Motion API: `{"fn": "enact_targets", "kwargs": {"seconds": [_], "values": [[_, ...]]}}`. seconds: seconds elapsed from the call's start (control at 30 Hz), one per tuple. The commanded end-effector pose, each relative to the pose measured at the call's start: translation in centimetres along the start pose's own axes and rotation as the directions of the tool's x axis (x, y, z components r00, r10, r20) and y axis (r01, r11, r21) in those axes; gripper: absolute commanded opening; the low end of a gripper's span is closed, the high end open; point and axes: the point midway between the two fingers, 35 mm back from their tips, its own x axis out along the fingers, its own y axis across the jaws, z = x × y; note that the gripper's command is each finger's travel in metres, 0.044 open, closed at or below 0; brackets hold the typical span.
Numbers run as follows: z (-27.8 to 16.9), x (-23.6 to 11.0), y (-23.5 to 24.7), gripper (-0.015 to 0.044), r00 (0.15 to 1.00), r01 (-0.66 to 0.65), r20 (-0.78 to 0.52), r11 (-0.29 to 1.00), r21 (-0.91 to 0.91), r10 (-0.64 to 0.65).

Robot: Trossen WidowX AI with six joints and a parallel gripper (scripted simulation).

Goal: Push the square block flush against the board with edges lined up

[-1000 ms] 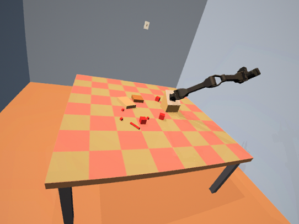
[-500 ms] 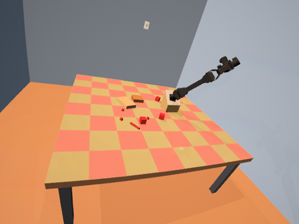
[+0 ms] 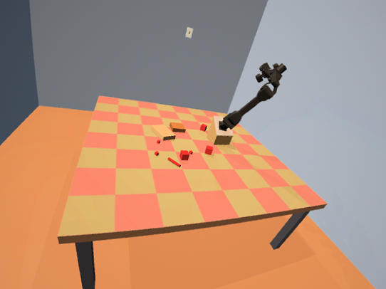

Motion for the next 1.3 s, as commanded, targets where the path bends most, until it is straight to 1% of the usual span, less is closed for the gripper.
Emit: {"fn": "enact_targets", "kwargs": {"seconds": [0.0,0.13,0.27,0.4,0.57,0.73,0.93,1.1,1.27], "values": [[3.8,2.1,4.4,0.0,0.992,-0.115,0.058,0.993,-0.001,0.115],[7.8,3.7,9.6,0.0,0.965,-0.239,0.106,0.971,-0.019,0.24],[11.6,4.6,14.9,0.0,0.921,-0.359,0.142,0.932,-0.047,0.362],[15.1,4.6,20.6,0.0,0.86,-0.476,0.162,0.875,-0.084,0.483],[18.8,3.7,27.9,0.0,0.765,-0.608,0.162,0.782,-0.138,0.624],[21.6,1.7,35.0,0.0,0.653,-0.721,0.134,0.666,-0.194,0.746],[23.5,-1.8,43.2,0.0,0.507,-0.825,0.063,0.505,-0.252,0.86],[23.9,-5.6,49.5,0.0,0.379,-0.889,-0.027,0.356,-0.289,0.925],[23.2,-9.8,55.2,0.0,0.255,-0.93,-0.14,0.203,-0.307,0.957]]}}
